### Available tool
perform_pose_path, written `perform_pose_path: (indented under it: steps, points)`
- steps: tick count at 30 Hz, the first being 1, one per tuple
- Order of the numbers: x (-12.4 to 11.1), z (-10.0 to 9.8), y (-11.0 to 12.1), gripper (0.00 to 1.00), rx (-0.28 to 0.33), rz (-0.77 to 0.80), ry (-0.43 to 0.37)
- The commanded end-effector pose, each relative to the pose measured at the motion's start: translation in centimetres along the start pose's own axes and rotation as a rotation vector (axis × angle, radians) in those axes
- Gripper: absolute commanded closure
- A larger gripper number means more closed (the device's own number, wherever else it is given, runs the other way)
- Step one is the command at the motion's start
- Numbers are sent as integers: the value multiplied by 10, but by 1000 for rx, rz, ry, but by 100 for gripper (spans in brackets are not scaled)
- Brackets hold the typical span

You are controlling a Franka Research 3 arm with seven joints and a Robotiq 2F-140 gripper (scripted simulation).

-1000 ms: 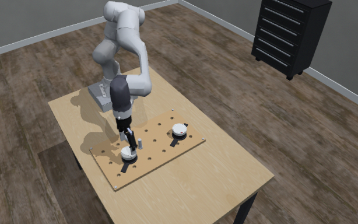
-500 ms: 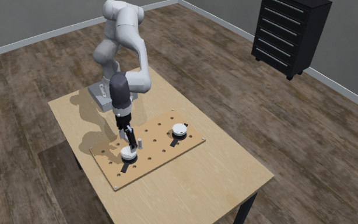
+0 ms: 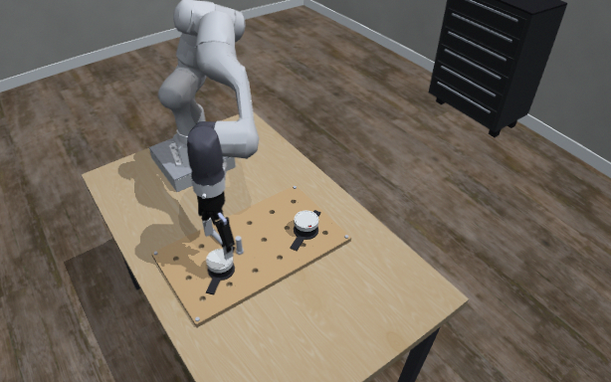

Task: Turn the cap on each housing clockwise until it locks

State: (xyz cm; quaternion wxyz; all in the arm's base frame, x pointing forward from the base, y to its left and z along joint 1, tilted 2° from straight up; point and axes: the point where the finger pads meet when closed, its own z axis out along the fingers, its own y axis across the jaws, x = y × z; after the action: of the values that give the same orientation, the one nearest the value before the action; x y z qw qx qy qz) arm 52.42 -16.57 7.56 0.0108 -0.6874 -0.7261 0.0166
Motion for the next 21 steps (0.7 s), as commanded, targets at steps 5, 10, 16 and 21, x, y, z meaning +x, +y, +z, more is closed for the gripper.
perform_pose_path:
  steps: [5,10,16,21]
  points:
    - [-3,1,-2,22,6,-404,-1]
    - [-4,0,-2,22,12,-543,-8]
    - [-5,-2,-1,22,16,-725,-19]
    - [-5,-2,-1,22,18,-874,-24]
